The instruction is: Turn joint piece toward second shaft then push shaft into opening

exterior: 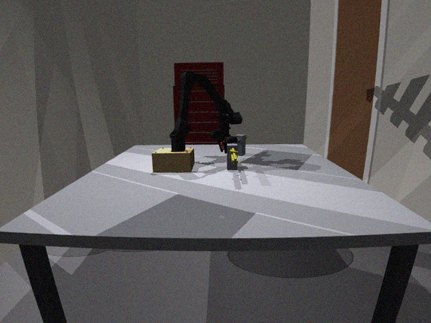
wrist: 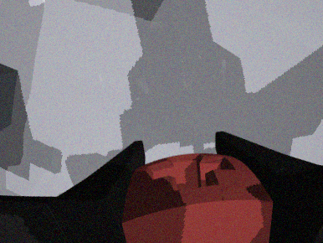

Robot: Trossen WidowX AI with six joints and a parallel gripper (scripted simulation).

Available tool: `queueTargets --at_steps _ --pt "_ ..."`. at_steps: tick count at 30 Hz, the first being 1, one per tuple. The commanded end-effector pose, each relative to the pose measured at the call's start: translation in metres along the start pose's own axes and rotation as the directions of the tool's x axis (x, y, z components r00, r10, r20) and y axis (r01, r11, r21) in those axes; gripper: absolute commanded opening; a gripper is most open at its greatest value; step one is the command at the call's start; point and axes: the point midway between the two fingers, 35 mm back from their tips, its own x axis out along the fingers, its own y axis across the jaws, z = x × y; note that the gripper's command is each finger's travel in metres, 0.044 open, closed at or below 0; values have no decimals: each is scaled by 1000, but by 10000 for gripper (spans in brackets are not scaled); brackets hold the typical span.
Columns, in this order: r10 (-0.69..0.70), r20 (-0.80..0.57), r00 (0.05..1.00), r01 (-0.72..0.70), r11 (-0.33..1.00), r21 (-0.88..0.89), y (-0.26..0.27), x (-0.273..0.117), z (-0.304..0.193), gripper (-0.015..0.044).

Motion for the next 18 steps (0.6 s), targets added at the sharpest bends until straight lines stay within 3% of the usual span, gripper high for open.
queueTargets --at_steps 1,14,18 --pt "4 2 1000 -4 1000 8 1 1 1 182" --pt "4 2 1000 -4 1000 8 1 1 1 182" --pt "0 0 1000 0 1000 0 0 0 0 147"
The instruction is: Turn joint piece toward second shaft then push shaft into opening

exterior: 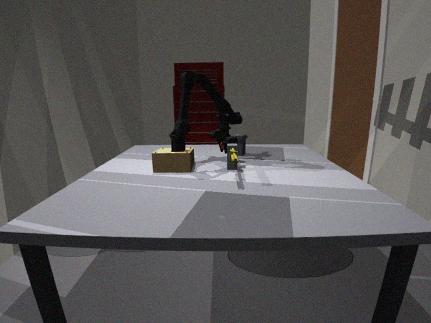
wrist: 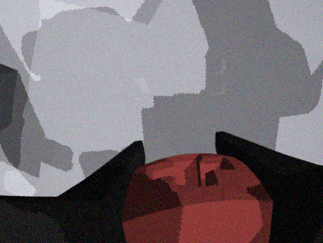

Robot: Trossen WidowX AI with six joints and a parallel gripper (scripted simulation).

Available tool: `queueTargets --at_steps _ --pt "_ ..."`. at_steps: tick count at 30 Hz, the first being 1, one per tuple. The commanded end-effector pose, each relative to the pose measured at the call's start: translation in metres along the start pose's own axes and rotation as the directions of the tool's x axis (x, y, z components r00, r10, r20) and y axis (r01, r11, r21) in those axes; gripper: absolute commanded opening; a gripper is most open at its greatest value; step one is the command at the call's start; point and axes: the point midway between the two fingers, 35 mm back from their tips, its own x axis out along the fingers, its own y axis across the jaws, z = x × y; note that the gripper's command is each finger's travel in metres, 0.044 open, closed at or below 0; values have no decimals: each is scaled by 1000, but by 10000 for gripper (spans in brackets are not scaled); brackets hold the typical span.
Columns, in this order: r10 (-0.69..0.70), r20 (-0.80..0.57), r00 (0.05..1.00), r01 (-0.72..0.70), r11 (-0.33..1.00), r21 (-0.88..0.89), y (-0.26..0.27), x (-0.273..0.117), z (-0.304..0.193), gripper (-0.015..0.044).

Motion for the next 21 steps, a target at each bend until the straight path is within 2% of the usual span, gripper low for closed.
queueTargets --at_steps 1,3,9,15,21 --pt "0 0 1000 0 1000 0 0 0 0 147" --pt "0 0 1000 0 1000 0 0 0 0 147" --pt "0 0 1000 0 1000 0 0 0 0 0" --pt "0 3 1000 0 1000 -13 1 0 0 0" --pt "6 29 1000 -2 993 -120 6 -1 0 0"
